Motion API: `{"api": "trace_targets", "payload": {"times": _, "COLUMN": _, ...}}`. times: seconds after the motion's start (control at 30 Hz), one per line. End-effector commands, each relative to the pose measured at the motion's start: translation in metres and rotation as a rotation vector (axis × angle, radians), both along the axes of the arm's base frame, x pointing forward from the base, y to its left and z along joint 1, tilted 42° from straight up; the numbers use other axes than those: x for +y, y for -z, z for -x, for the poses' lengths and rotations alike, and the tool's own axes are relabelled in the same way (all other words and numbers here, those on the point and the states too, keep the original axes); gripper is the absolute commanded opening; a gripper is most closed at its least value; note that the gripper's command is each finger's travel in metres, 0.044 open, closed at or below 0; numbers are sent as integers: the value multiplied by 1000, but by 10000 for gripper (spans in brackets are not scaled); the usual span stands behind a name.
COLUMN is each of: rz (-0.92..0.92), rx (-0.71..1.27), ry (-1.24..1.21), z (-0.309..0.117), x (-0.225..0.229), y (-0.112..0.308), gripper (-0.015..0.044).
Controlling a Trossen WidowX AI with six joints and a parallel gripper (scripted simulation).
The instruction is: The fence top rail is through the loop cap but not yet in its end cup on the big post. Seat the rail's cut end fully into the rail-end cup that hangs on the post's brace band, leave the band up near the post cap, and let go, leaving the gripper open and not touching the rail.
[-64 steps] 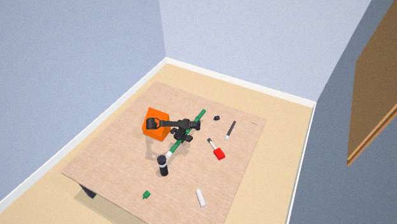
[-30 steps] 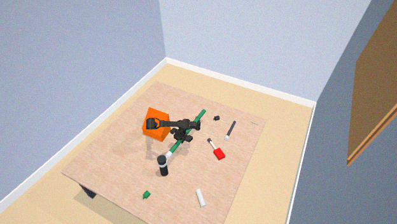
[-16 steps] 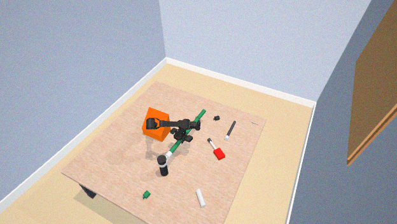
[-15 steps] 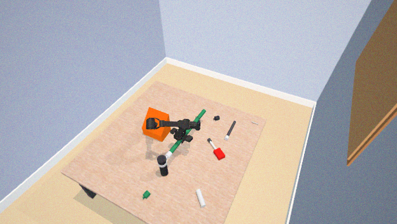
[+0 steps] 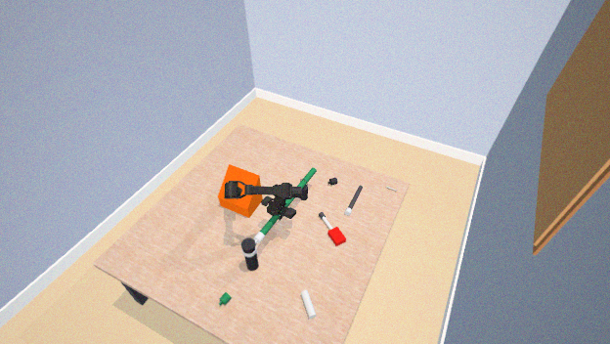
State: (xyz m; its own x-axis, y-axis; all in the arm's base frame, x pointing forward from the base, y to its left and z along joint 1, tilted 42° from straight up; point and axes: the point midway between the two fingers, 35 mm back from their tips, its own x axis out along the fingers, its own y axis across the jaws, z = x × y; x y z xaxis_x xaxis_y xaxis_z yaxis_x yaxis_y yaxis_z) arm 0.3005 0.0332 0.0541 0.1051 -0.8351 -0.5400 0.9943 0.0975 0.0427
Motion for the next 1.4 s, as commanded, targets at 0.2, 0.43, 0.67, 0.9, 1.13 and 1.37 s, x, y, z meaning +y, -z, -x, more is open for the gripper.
{"api": "trace_targets", "payload": {"times": 0.2, "rz": 1, "rx": -1, "ry": -1, "z": 0, "x": 0, "y": 0, "gripper": 0}}
{"api": "trace_targets", "payload": {"times": 0.43, "rz": 1, "rx": -1, "ry": -1, "z": 0, "x": -3, "y": -4, "gripper": 0}}
{"api": "trace_targets", "payload": {"times": 0.67, "rz": 1, "rx": -1, "ry": -1, "z": -1, "x": -6, "y": -10, "gripper": 0}}
{"api": "trace_targets", "payload": {"times": 0.9, "rz": 1, "rx": -1, "ry": -1, "z": -1, "x": -9, "y": -15, "gripper": 0}}
{"api": "trace_targets", "payload": {"times": 1.13, "rz": 1, "rx": -1, "ry": -1, "z": -2, "x": -13, "y": -20, "gripper": 0}}
{"api": "trace_targets", "payload": {"times": 1.37, "rz": 2, "rx": -1, "ry": -1, "z": -3, "x": -18, "y": -24, "gripper": 0}}
